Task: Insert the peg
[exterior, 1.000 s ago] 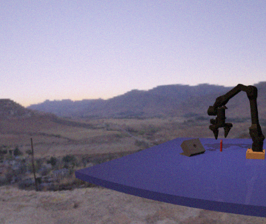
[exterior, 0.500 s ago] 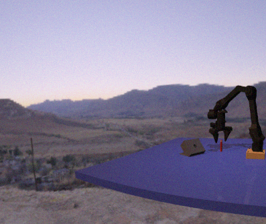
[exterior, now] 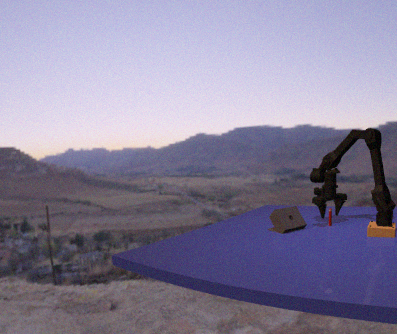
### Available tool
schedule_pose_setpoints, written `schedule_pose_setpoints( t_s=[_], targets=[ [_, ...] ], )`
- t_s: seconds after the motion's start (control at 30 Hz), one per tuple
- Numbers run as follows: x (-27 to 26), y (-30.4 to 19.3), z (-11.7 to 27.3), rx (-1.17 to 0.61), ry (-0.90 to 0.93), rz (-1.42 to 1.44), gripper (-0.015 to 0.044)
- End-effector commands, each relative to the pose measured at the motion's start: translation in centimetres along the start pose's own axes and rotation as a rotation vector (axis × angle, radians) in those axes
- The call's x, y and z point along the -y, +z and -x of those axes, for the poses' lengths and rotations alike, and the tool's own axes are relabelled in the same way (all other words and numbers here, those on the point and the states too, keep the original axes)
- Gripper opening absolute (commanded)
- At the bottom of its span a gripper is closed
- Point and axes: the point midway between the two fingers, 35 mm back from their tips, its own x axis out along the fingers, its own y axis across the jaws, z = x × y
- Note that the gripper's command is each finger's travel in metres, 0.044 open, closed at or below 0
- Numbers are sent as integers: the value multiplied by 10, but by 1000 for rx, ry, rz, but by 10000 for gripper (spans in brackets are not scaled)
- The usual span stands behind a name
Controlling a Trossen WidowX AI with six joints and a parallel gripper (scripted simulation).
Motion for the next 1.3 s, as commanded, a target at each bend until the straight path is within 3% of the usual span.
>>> schedule_pose_setpoints(
  t_s=[0.0,0.5,0.73,1.27],
  targets=[
    [1,-2,-4,-6,-6,1,440],
    [0,0,-1,-1,0,0,46],
    [0,0,0,-1,0,0,0],
    [-1,4,54,-4,-4,1,0]
  ],
)
